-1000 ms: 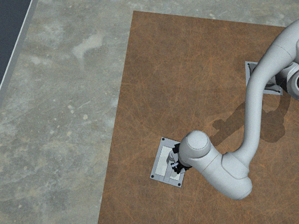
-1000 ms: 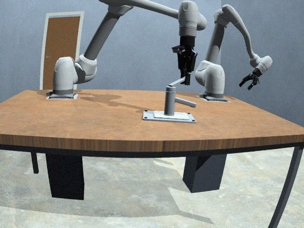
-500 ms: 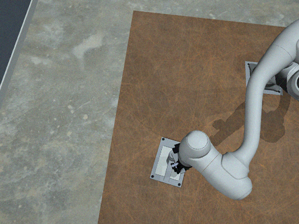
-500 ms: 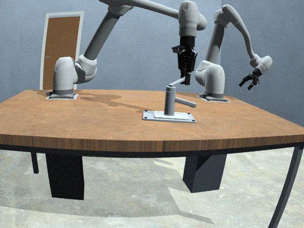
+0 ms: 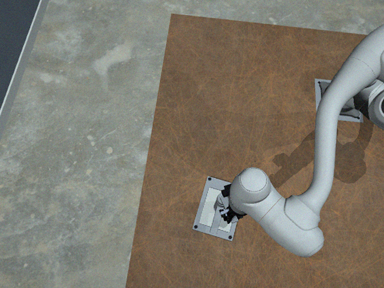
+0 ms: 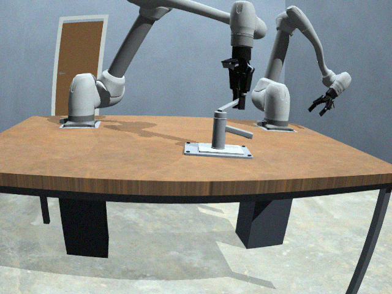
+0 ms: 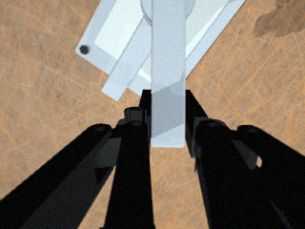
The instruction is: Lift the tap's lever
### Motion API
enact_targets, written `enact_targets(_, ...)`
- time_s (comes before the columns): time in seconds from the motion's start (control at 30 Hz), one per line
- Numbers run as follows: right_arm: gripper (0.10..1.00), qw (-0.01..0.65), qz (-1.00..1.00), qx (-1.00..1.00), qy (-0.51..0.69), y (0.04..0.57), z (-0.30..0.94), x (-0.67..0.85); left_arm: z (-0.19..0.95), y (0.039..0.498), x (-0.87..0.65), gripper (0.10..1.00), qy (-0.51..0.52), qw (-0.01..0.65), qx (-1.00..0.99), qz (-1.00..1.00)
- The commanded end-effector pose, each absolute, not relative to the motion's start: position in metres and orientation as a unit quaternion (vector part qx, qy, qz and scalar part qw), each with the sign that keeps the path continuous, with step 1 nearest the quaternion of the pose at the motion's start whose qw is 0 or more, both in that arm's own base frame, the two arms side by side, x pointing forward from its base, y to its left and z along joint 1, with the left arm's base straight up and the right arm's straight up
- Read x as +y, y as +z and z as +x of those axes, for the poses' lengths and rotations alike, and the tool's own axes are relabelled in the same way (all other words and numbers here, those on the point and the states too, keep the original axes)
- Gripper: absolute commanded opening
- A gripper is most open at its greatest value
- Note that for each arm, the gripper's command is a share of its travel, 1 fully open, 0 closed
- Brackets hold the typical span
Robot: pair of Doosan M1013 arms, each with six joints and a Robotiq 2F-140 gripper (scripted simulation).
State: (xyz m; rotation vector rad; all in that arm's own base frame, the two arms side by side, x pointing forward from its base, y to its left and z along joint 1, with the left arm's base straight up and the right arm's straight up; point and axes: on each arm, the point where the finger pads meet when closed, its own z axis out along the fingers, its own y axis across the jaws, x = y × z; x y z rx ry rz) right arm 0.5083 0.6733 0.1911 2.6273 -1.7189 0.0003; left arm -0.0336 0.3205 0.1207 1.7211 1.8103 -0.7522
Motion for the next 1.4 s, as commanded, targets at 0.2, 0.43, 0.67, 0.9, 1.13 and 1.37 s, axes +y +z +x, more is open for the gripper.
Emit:
enact_targets(0.2,0.099,0.0,0.837,-0.548,0.0,0.1926,0.5084,0.6736,-0.0337,0.121,0.3207,1.0,-0.278,0.263,0.67,0.637)
enact_targets(0.43,0.099,0.0,0.837,-0.548,0.0,0.1926,0.5084,0.6736,-0.0337,0.121,0.3207,1.0,-0.278,0.263,0.67,0.637)
enact_targets(0.67,0.099,0.0,0.837,-0.548,0.0,0.1926,0.5084,0.6736,-0.0337,0.121,0.3207,1.0,-0.278,0.263,0.67,0.637)
enact_targets(0.9,0.434,0.0,0.837,-0.548,0.0,0.1926,0.5084,0.6736,-0.0337,0.121,0.3207,1.0,-0.278,0.263,0.67,0.637)
enact_targets(1.13,0.434,0.0,0.837,-0.548,0.0,0.1926,0.5084,0.6736,-0.0337,0.121,0.3207,1.0,-0.278,0.263,0.67,0.637)
enact_targets(1.37,0.434,0.0,0.837,-0.548,0.0,0.1926,0.5084,0.6736,-0.0337,0.121,0.3207,1.0,-0.278,0.263,0.67,0.637)
